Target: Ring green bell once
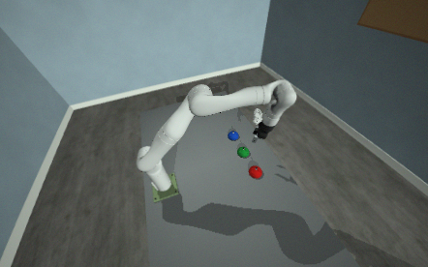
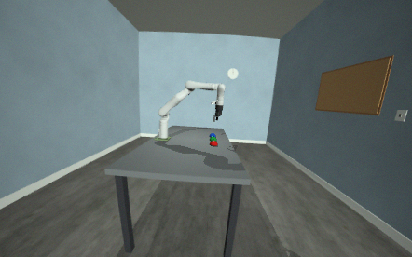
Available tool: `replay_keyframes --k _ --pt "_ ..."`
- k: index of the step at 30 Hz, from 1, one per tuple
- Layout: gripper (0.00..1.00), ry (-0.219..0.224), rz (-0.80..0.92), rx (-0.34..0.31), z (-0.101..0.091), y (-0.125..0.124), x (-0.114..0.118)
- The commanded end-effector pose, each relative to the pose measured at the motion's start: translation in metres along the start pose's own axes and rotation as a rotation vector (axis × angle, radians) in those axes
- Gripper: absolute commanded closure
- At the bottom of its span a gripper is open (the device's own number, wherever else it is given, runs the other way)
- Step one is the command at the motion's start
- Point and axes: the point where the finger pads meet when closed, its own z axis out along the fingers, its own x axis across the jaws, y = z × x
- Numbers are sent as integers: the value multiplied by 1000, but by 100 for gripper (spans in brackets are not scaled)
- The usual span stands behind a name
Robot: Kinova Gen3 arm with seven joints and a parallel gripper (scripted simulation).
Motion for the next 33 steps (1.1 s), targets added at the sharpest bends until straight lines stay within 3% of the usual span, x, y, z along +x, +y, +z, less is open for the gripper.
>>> replay_keyframes --k 1,22,33 --pt "0 1 -1 -2 -1 0 0" --pt "0 0 7 -3 0 0 1" --pt "0 -23 141 -17 19 -6 12"
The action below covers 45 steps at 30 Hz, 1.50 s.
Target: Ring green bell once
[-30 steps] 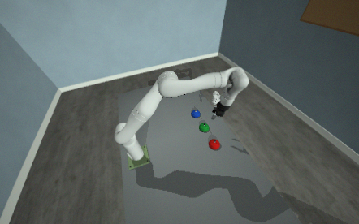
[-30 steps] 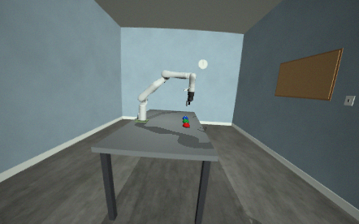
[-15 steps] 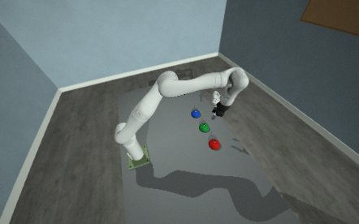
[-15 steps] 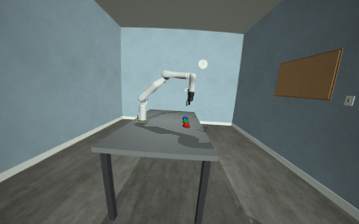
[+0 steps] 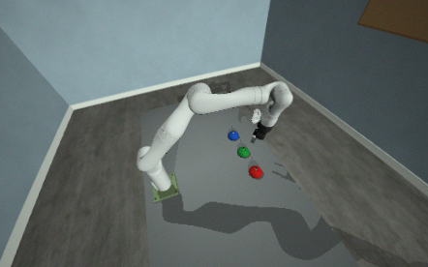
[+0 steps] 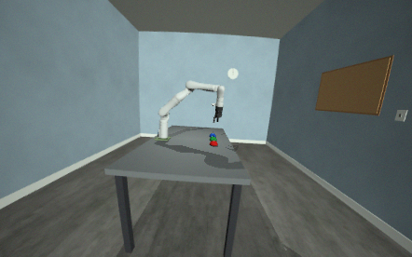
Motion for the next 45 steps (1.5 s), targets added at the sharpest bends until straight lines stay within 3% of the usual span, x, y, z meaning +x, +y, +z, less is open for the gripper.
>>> replay_keyframes --k 1,16,25,33,43,44,45 --pt "0 -3 -4 1 2 -6 5" --pt "0 -55 470 -86 64 -29 27" --pt "0 -59 671 -136 86 -37 29" --pt "0 -54 794 -169 98 -41 29" --pt "0 -53 813 -174 100 -42 29" --pt "83 -53 813 -174 100 -42 29" --pt "83 -53 813 -174 100 -42 29"
